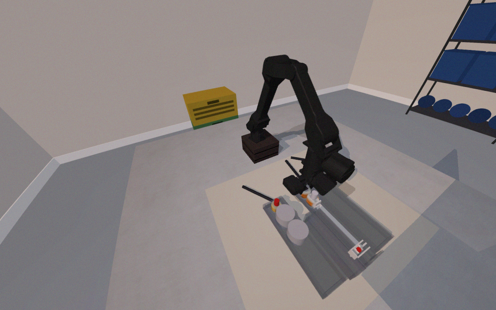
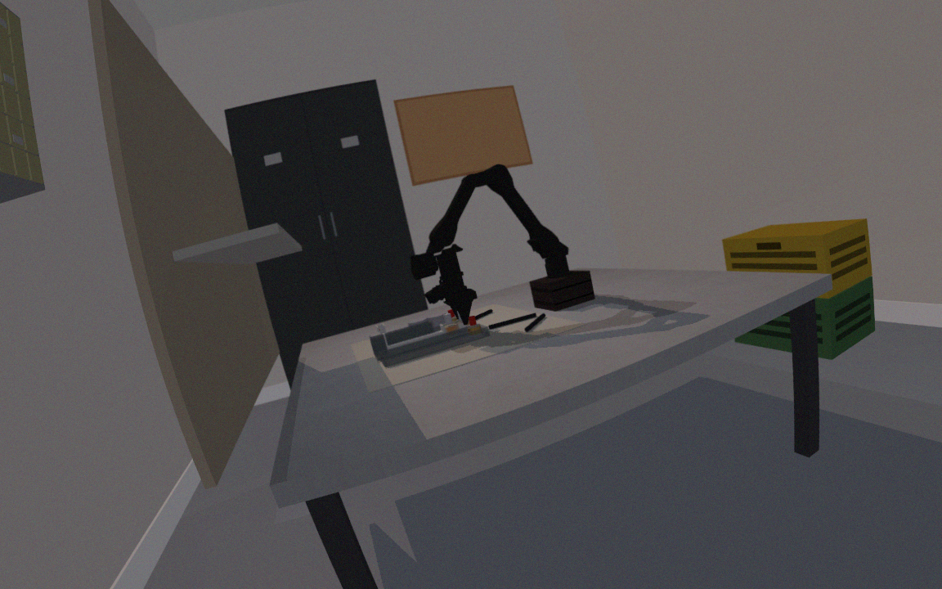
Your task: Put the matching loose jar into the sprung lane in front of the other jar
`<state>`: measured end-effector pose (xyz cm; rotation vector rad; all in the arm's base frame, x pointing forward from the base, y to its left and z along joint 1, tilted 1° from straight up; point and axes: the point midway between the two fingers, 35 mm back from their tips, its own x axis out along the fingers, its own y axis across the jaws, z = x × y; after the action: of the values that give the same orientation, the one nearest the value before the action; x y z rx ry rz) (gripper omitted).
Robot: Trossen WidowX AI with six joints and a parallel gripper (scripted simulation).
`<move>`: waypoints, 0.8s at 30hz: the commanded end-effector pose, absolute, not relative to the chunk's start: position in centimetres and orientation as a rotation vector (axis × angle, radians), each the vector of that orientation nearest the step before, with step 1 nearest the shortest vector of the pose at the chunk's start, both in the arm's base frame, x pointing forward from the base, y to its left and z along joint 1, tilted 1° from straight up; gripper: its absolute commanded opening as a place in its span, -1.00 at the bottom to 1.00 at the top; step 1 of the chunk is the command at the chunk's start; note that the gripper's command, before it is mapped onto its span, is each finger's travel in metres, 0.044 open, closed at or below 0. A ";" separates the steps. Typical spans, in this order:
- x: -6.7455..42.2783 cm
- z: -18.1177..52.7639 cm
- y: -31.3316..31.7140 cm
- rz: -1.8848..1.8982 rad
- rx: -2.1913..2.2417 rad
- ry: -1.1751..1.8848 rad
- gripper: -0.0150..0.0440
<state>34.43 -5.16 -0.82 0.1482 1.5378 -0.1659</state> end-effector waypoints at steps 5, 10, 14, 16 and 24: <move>34.7 -0.8 -5.2 -0.163 0.146 1.521 -0.49; 34.6 -0.8 -5.1 -0.163 0.146 1.521 -0.49; 34.5 -0.8 -5.1 -0.163 0.146 1.521 -0.49; 34.5 -0.8 -5.1 -0.163 0.146 1.521 -0.49; 34.3 -0.8 -5.1 -0.163 0.146 1.521 -0.49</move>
<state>34.05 -5.08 -0.85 0.1477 1.5376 -0.1654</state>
